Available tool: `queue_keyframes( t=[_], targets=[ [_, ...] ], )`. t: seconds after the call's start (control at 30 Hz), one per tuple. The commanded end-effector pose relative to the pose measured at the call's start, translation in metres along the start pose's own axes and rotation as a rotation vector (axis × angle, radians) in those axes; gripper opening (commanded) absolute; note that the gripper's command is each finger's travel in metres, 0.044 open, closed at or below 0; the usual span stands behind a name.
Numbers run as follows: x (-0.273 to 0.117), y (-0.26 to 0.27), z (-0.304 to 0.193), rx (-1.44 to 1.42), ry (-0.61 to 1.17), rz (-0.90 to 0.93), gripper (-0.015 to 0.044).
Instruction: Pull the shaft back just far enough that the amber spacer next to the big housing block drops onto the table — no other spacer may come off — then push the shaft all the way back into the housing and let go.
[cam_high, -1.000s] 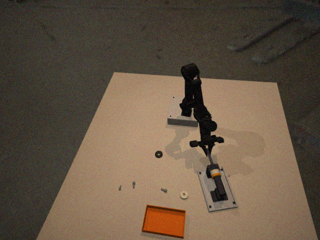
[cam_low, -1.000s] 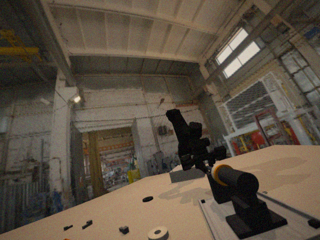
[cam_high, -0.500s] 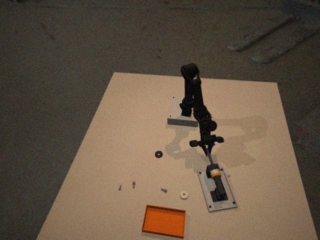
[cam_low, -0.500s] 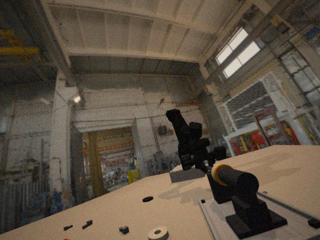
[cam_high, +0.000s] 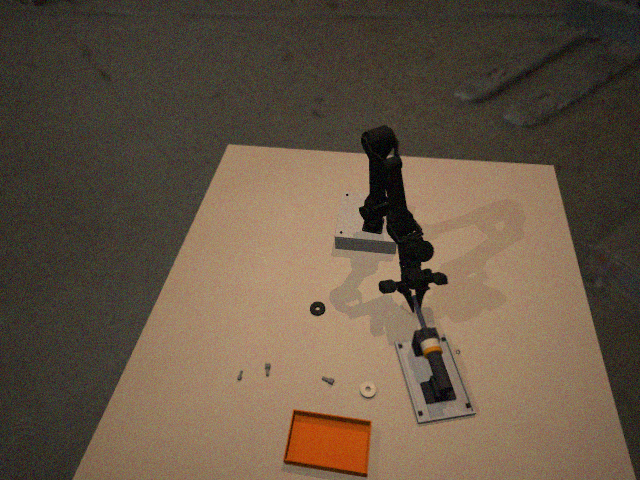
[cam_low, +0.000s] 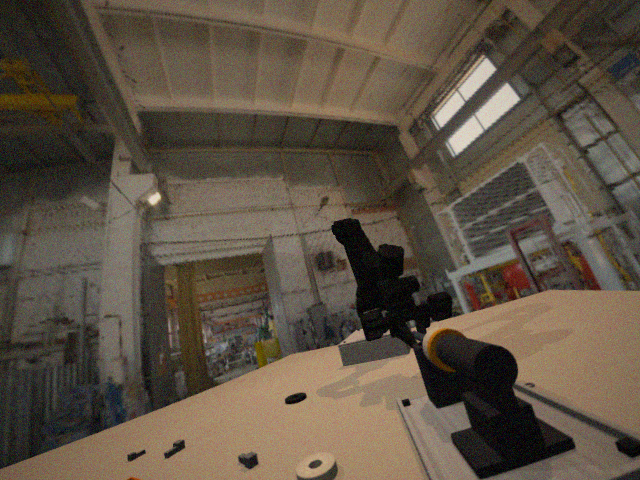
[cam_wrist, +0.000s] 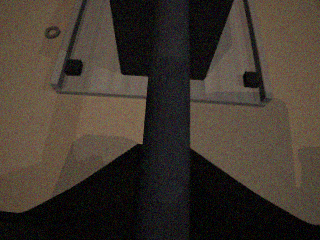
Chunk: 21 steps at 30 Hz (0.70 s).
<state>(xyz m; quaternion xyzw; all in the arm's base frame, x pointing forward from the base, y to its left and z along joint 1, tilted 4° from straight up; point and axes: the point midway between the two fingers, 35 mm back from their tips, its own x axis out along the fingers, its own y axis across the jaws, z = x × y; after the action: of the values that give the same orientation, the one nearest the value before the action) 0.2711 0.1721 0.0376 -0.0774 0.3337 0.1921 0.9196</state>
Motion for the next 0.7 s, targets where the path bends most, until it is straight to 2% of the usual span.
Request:
queue_keyframes(
  t=[0.0,0.67],
  targets=[
    [-0.0006,-0.0005,-0.0005,0.003,0.000,-0.003,0.0000],
    [-0.0024,-0.0005,-0.0023,0.003,0.000,-0.003,0.0000]
  ],
)
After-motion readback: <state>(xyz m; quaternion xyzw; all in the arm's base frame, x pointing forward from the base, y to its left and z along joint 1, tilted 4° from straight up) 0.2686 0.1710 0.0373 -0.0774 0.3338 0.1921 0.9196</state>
